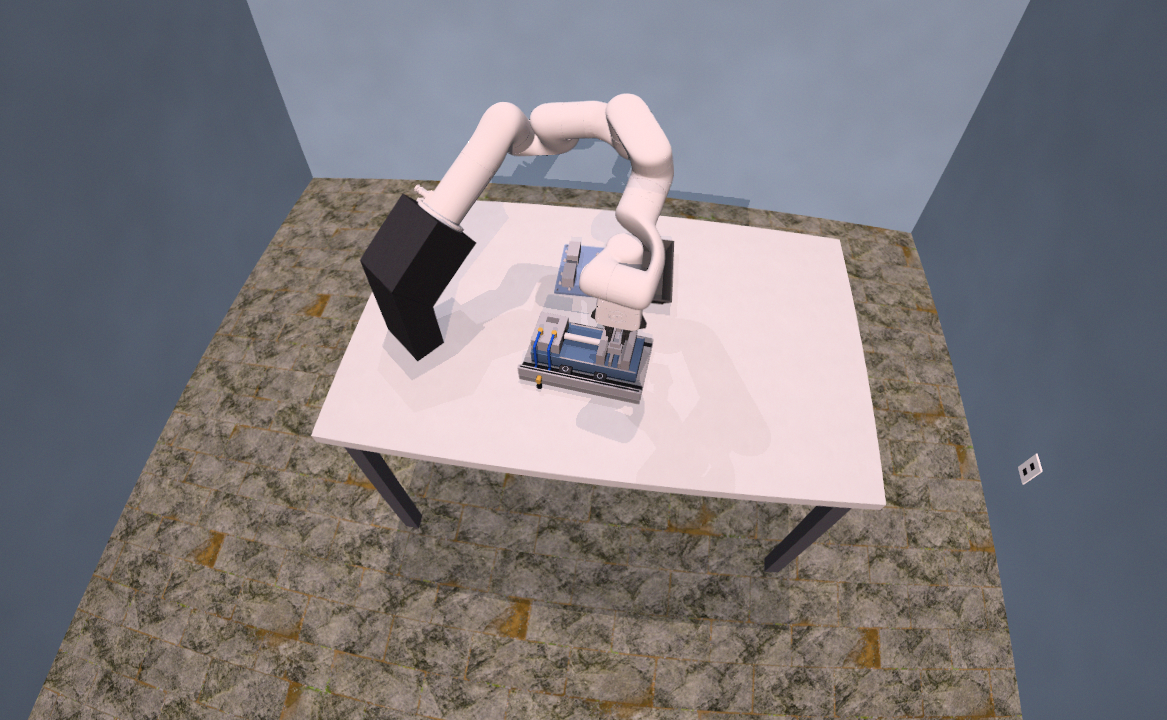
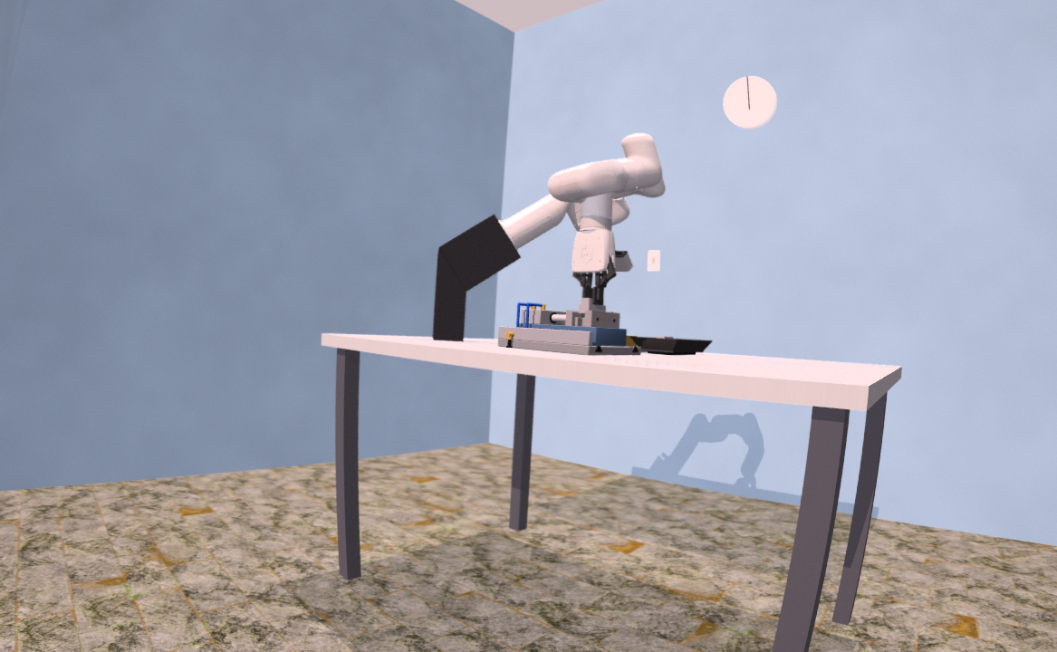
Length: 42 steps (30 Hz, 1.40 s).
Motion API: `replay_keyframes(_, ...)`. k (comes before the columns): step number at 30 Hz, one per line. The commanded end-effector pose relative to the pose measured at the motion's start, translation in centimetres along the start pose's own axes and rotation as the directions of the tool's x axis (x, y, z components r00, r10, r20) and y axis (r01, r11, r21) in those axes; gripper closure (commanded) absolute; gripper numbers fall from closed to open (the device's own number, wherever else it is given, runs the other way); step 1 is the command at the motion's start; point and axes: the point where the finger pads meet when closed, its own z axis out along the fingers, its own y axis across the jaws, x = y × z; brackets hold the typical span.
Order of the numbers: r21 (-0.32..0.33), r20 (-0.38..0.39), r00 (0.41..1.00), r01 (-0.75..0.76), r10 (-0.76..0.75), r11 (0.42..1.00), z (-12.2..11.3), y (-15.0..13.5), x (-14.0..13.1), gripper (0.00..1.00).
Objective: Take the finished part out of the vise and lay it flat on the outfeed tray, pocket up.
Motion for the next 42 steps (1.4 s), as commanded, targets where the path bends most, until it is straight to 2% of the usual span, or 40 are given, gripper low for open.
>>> replay_keyframes(1, -0.002, 0.003, 1.0, 0.0, 0.0, 1.0, -1.1, 0.1, -0.1, 1.0)
replay_keyframes(18, -0.002, 0.003, 1.0, 0.0, 0.0, 1.0, -3.5, 0.1, -0.1, 1.0)
replay_keyframes(32, -0.002, 0.003, 1.0, 0.0, 0.0, 1.0, -3.7, 0.1, 0.0, 1.0)
replay_keyframes(39, 0.003, 0.007, 1.0, 0.004, -0.004, 1.0, -3.5, 0.9, 1.6, 1.0)
replay_keyframes(42, 0.01, 0.011, 1.0, 0.01, -0.01, 1.0, -3.2, 1.8, 3.8, 1.0)
